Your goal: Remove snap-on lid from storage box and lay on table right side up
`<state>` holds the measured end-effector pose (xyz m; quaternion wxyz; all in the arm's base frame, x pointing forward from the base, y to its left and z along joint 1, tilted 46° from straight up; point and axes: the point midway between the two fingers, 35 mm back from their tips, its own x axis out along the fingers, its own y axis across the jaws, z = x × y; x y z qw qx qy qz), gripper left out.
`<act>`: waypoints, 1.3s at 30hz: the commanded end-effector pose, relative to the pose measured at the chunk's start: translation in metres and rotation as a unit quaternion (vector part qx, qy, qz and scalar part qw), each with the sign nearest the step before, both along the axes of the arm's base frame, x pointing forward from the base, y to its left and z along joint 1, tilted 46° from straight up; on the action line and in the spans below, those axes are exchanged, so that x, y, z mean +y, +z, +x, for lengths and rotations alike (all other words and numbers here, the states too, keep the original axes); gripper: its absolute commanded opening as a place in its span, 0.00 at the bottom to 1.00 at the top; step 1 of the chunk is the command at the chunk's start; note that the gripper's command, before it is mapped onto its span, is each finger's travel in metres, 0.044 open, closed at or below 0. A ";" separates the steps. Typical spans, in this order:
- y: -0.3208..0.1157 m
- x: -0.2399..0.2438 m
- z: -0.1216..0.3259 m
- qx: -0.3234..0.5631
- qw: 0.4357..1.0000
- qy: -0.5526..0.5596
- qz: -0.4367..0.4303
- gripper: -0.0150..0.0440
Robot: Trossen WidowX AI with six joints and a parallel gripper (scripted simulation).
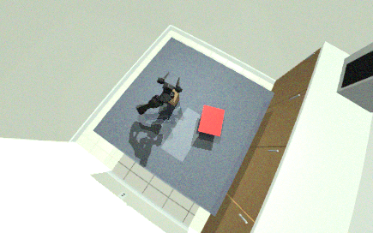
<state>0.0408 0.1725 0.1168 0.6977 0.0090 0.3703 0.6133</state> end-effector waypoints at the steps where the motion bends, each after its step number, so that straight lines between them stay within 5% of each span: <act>1: 0.000 0.000 0.003 0.002 1.000 -0.008 -0.003 0.89; 6: -0.009 -0.012 0.072 0.044 0.970 -0.228 -0.070 0.67; 12: -0.017 -0.048 0.142 0.078 0.877 -0.461 -0.109 0.65; 20: -0.021 -0.146 0.226 0.074 0.599 -0.793 -0.086 0.65; 25: -0.020 -0.180 0.240 0.053 0.497 -0.864 -0.062 0.65; 39: -0.022 -0.184 0.241 0.052 0.490 -0.868 -0.060 0.65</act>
